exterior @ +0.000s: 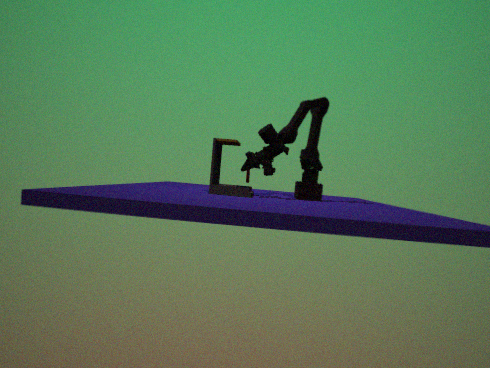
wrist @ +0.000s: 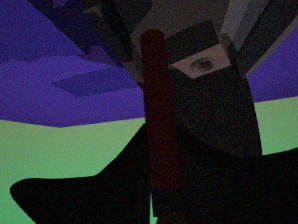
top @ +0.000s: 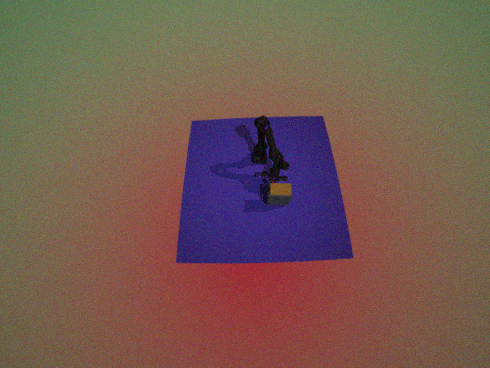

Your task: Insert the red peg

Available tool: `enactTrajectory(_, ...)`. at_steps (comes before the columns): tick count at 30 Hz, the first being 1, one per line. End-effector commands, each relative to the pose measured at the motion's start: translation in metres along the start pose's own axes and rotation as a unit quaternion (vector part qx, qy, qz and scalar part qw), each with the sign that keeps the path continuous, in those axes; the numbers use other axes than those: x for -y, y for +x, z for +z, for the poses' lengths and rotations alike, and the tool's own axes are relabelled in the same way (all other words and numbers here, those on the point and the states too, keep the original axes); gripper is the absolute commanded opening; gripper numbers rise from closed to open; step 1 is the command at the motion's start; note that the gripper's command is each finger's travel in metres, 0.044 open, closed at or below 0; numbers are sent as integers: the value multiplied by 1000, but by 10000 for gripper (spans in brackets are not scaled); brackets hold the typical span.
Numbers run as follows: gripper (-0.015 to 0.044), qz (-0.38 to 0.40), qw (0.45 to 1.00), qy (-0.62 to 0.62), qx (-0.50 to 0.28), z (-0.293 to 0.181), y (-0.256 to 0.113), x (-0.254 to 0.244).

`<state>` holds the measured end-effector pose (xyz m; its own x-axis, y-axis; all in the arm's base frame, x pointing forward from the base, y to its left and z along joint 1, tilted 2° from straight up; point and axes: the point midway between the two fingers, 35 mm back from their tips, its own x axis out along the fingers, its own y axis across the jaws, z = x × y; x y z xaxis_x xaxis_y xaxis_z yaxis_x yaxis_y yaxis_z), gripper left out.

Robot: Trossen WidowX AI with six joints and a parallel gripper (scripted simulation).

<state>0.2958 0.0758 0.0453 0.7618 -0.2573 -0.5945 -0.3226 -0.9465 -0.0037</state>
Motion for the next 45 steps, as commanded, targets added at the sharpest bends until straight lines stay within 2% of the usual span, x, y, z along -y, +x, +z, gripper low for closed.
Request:
enactTrajectory(1, 0, -2, 1000, -2, 0, 2, -1, 8)
enactTrajectory(17, 0, -17, 1000, -12, -5, 10, -7, 42)
enactTrajectory(31, 0, -19, 1000, -13, -7, -9, 19, 53)
enactTrajectory(45, 0, -19, 1000, -13, -7, -14, 26, 55)
